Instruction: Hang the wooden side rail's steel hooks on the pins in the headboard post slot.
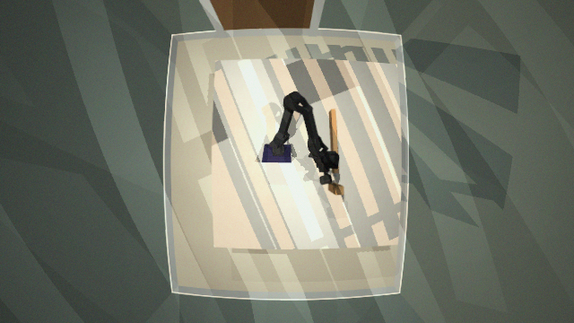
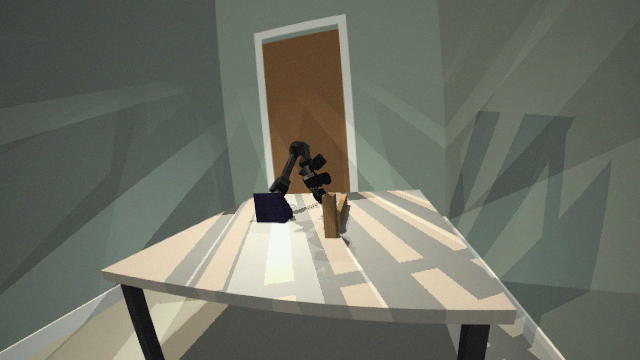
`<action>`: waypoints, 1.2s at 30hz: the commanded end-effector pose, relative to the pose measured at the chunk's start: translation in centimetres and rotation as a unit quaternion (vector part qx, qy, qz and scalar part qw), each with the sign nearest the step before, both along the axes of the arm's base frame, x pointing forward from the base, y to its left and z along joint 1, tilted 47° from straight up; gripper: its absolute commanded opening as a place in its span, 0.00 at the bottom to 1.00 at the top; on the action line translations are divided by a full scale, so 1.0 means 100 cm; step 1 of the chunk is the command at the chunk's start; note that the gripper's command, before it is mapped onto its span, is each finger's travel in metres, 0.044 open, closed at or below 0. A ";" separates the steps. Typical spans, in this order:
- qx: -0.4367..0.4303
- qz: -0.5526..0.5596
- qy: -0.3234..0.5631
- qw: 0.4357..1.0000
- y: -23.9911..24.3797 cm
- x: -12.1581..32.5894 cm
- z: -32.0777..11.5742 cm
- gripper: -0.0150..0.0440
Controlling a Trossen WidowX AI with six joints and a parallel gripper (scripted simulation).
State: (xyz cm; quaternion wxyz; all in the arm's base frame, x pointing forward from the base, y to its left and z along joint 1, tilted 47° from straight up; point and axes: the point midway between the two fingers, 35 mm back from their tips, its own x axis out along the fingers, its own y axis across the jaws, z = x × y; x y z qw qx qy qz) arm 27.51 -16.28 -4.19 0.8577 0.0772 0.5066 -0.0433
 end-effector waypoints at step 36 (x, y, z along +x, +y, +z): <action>0.207 -0.466 -0.058 0.858 0.007 0.005 0.010 1.00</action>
